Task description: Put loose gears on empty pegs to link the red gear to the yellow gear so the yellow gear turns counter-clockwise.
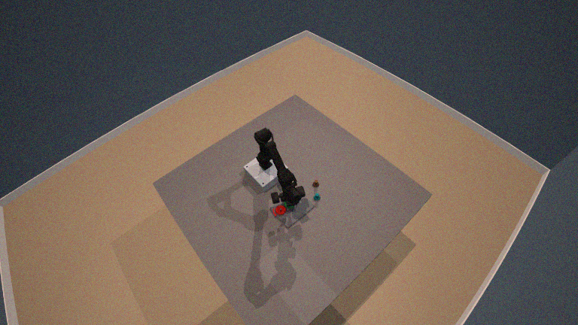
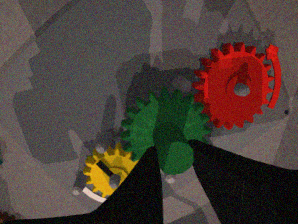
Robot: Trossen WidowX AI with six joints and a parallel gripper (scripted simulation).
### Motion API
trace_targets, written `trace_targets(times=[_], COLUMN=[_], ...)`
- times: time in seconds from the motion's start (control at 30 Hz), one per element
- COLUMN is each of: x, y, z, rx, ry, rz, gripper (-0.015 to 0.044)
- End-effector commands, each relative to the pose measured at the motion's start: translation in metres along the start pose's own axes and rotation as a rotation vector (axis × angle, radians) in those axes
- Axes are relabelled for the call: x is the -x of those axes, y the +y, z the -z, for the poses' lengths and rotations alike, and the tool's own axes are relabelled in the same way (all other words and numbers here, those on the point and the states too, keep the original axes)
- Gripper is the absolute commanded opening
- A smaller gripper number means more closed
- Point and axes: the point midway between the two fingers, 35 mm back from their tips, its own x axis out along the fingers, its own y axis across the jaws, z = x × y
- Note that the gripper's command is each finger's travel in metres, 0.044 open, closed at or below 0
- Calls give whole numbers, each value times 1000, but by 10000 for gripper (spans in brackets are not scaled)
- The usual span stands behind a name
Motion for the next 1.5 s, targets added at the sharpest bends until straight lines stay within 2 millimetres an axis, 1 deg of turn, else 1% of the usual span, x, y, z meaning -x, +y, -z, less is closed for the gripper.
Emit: trace_targets(times=[0.0,0.3,0.47,0.73,0.9,1.0,1.1,1.3,1.37,1.4,1.43,1.47], x=[-1,-3,-5,-6,-4,-2,7,42,44,38,46,60], y=[0,0,-1,0,0,0,0,0,0,1,1,1], z=[-1,1,0,-1,-1,-1,-1,-1,-1,-2,-2,-1], rx=[47,214,273,243,195,138,135,123,122,132,132,132], ry=[-1,-1,-1,-1,-1,-1,-1,-1,-1,-4,-4,-4], rz=[2,2,3,2,2,2,2,2,2,0,0,0], gripper=[0,0,0,0,131,140,140,140,140,166,193,219])
